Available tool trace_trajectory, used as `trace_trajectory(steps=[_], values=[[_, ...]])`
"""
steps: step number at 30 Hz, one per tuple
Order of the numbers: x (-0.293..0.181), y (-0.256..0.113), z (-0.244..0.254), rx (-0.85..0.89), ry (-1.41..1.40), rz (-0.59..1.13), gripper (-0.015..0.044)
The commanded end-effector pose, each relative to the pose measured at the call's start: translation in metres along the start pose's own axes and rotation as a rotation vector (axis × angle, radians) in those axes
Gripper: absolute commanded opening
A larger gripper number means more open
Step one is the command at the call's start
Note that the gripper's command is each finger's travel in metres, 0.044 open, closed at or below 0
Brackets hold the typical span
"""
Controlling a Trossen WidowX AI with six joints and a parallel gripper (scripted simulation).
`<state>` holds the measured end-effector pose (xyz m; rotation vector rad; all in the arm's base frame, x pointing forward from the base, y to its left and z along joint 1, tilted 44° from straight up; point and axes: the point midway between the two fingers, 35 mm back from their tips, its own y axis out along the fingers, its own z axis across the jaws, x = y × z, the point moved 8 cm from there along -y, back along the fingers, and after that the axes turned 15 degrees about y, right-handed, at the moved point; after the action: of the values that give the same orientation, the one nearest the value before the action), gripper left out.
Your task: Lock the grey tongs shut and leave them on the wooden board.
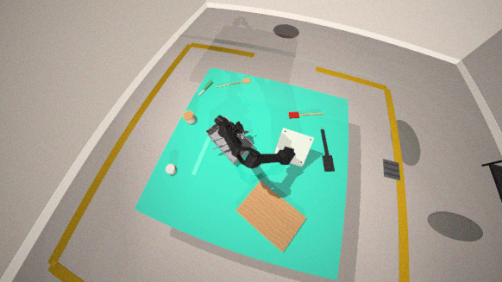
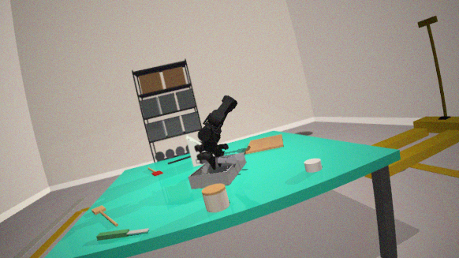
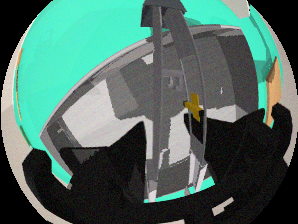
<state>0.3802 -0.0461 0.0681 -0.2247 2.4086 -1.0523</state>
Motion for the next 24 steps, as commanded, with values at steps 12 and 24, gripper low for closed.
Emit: trace_trajectory(steps=[12, 24], values=[[-0.0005, -0.0009, 0.0004, 0.002, -0.003, 0.002, 0.0101], [-0.0005, -0.0009, 0.0004, 0.002, -0.003, 0.002, 0.0002]])
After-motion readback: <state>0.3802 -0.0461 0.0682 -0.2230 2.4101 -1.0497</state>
